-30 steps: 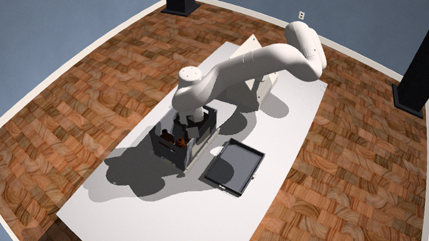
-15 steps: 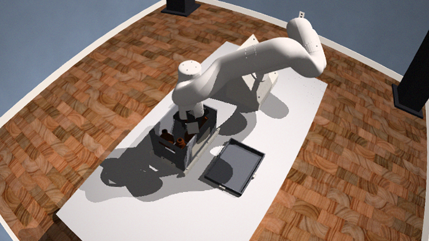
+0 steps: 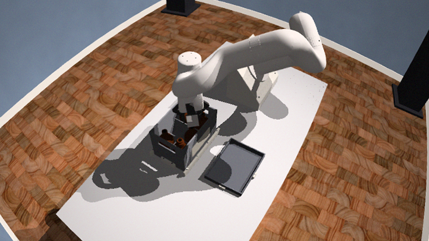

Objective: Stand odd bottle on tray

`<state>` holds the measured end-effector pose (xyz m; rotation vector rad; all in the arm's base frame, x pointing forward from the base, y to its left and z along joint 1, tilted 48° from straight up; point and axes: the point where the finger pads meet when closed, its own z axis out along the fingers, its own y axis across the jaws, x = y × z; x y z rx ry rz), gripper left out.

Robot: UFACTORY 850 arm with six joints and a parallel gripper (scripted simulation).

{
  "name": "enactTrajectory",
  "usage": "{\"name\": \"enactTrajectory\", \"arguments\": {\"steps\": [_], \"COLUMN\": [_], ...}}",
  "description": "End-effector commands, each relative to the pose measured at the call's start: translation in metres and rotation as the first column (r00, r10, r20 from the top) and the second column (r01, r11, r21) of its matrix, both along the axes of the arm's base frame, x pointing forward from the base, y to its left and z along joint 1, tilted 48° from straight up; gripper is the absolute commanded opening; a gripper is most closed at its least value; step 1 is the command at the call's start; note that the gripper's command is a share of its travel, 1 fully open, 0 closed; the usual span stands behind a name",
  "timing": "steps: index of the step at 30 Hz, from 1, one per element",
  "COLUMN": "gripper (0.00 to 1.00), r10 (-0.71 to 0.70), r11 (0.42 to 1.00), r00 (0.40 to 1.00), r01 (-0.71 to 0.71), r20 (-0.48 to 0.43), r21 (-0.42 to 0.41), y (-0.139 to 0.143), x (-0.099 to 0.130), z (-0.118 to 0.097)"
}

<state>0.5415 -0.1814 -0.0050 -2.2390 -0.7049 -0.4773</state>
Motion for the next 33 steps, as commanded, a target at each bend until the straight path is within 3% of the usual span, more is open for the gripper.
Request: {"name": "enactTrajectory", "arguments": {"steps": [1, 10, 11, 33], "gripper": [0.65, 0.65, 0.0, 0.0], "r10": [-0.001, -0.001, -0.001, -0.001], "r11": [1.0, 1.0, 1.0, 1.0], "r00": [1.0, 1.0, 1.0, 1.0], "r01": [0.001, 0.001, 0.001, 0.001], "r20": [0.001, 0.001, 0.001, 0.001], "r21": [-0.001, -0.001, -0.001, -0.001], "y": [-0.008, -0.01, -0.01, -0.01], "x": [-0.0007, -0.001, -0.001, -0.001], "z": [0.0071, 0.0089, 0.0089, 0.0089]}}
